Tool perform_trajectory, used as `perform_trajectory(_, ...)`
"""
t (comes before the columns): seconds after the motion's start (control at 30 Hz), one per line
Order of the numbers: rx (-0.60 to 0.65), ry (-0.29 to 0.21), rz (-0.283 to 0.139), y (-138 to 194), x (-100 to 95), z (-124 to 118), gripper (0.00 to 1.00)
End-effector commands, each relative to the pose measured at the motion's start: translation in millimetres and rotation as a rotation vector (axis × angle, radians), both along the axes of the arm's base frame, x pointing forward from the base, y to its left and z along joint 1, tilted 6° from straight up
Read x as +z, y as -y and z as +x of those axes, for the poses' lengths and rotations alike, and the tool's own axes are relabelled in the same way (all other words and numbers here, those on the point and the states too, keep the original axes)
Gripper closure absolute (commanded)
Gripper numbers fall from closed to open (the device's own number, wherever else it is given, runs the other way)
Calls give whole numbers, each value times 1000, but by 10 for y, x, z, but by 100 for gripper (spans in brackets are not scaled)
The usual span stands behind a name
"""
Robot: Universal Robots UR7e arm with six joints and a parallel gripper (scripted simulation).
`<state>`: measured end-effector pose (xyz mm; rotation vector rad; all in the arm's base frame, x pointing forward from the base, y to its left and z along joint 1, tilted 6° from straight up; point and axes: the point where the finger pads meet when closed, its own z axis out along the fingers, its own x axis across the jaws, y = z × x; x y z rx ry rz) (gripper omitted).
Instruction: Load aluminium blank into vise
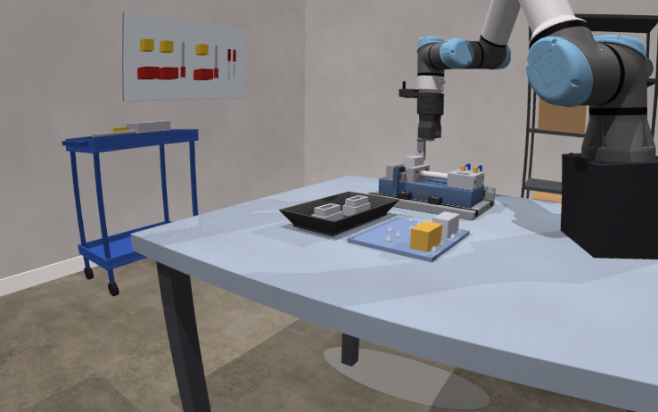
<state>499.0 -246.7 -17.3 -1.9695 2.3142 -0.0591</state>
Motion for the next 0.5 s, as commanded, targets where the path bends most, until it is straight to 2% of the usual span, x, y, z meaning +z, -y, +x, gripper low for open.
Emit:
perform_trajectory(0.0,0,1,-1,-1,7,4,100)
perform_trajectory(0.47,0,1,-1,-15,7,6,100)
